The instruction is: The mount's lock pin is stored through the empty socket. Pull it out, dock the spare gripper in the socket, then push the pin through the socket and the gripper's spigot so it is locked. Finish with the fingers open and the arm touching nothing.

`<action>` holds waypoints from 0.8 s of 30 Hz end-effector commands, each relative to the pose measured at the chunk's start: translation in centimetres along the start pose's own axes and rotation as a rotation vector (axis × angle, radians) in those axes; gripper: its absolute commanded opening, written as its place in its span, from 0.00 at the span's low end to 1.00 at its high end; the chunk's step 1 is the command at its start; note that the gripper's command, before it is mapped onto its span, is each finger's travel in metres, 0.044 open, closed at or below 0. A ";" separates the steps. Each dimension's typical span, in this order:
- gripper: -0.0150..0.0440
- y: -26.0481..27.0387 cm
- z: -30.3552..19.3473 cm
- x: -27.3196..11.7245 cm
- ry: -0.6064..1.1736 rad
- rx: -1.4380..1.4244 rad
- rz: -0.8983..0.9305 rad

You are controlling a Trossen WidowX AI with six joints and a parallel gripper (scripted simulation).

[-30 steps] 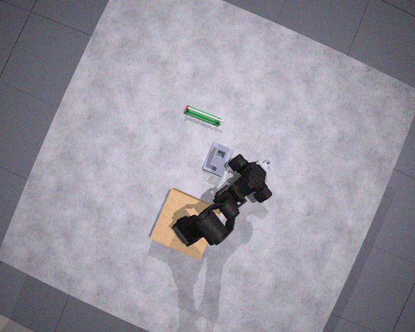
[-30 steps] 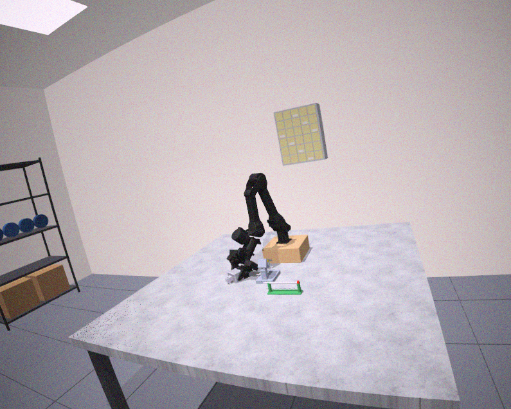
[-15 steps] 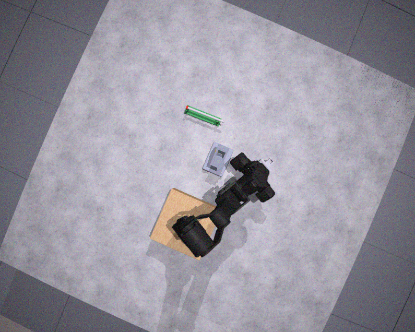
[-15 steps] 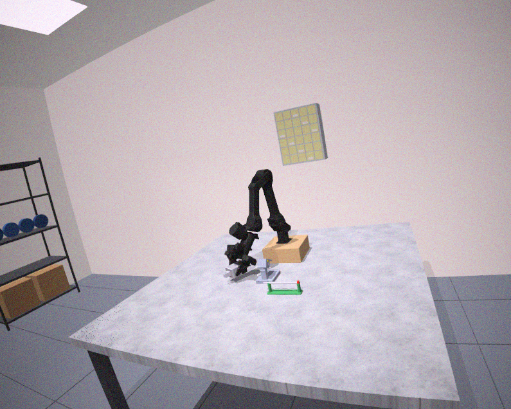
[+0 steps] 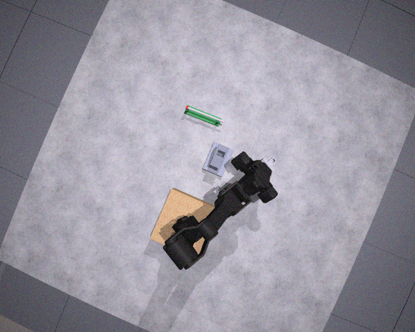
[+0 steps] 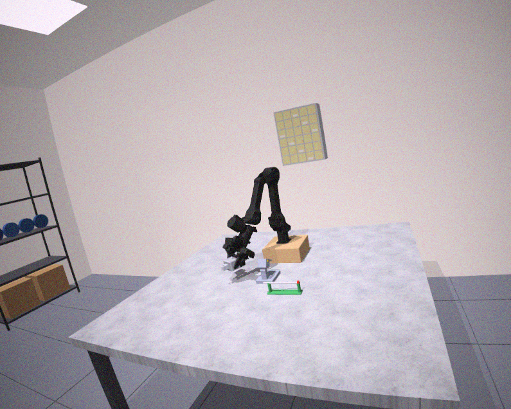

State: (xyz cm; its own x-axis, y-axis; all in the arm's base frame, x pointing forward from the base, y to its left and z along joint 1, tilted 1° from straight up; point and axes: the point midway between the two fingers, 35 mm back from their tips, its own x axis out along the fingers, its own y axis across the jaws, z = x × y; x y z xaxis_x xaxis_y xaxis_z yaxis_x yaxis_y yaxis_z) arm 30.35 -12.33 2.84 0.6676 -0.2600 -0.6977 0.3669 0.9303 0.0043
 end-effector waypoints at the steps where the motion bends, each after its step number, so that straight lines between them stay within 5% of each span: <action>1: 0.25 0.0 1.2 -0.9 -0.019 0.002 -0.001; 24: 0.25 0.0 2.7 -4.1 -0.004 0.001 -0.001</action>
State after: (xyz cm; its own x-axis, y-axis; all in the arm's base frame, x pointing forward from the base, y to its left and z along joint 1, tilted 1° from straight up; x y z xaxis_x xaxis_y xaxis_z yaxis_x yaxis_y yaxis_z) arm 29.34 -11.94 7.59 0.6688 -0.2614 -0.6960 0.3679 0.9298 0.0043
